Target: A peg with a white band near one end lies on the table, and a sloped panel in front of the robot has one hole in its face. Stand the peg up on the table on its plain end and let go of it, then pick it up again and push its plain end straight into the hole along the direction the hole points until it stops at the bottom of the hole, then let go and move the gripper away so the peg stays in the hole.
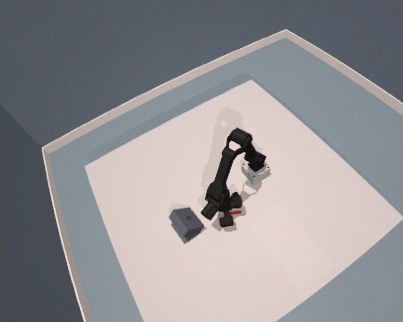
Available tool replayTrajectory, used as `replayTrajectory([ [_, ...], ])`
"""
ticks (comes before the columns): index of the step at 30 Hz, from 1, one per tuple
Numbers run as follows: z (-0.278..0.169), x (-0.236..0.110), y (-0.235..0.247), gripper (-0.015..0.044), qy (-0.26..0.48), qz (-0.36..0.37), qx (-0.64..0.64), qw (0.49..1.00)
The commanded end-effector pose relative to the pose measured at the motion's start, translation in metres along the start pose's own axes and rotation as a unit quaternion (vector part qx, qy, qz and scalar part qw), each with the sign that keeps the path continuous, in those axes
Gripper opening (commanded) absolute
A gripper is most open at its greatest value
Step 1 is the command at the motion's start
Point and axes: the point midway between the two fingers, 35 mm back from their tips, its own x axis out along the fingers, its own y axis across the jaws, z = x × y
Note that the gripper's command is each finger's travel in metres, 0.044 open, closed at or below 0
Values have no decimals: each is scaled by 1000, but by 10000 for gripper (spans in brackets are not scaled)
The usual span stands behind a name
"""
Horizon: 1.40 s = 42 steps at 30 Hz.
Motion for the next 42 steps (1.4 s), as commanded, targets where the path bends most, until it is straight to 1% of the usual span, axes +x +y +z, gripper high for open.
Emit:
replayTrajectory([
  [1, 1, 2, 2, 256, -1, 4, -1, 1000],
  [6, 1, 2, 2, 125, -1, 4, -1, 1000],
  [7, 1, 2, 2, 110, -1, 4, -1, 1000],
  [15, 1, 2, 2, 110, -1, 4, -1, 1000],
  [24, 1, 2, 2, 51, -1, 4, -1, 1000],
  [32, 1, 1, 2, 51, 3, 3, -1, 1000],
  [42, 6, -5, 1, 51, 50, 1, -1, 999],
])
